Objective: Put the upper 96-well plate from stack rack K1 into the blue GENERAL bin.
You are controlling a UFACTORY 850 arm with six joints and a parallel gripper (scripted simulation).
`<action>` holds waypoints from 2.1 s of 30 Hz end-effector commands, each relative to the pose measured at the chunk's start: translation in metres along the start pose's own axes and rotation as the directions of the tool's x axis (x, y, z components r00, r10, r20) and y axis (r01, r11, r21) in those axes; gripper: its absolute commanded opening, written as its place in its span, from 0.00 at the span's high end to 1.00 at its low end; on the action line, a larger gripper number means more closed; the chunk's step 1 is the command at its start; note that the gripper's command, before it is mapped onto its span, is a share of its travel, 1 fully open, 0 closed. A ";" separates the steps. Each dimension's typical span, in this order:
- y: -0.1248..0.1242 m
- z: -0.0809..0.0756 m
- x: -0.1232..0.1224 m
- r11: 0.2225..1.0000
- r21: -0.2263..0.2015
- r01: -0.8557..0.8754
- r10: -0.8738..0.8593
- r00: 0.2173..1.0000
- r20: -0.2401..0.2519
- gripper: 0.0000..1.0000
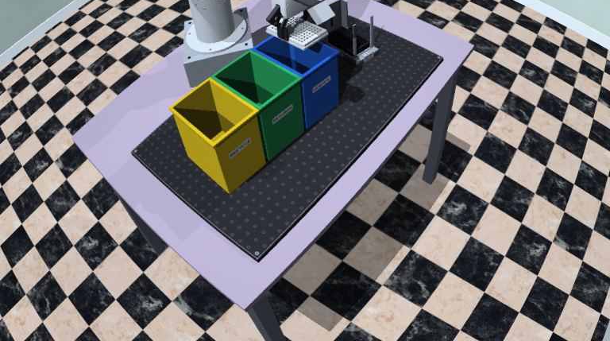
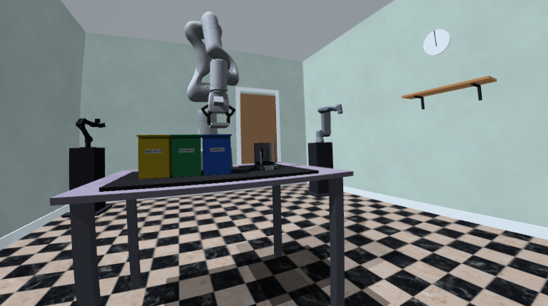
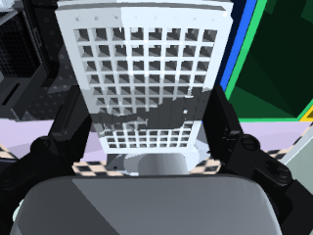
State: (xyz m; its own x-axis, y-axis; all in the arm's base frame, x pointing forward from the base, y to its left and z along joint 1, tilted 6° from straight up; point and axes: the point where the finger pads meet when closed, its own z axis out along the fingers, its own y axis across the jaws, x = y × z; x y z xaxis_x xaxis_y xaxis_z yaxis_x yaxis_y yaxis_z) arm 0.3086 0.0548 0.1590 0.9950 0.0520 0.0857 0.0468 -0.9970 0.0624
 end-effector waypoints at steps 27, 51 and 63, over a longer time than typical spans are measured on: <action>0.017 0.001 0.004 1.000 0.002 0.000 0.000 1.000 0.000 1.00; 0.017 0.017 0.004 1.000 0.002 0.000 0.000 1.000 0.000 1.00; 0.016 0.019 0.004 1.000 0.002 0.000 0.000 1.000 0.000 1.00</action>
State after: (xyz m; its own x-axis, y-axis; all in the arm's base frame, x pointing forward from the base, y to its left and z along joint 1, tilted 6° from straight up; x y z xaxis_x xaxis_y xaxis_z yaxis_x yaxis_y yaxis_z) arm 0.3148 0.0374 0.1410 0.9950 0.0522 0.0848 0.0472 -0.9971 0.0601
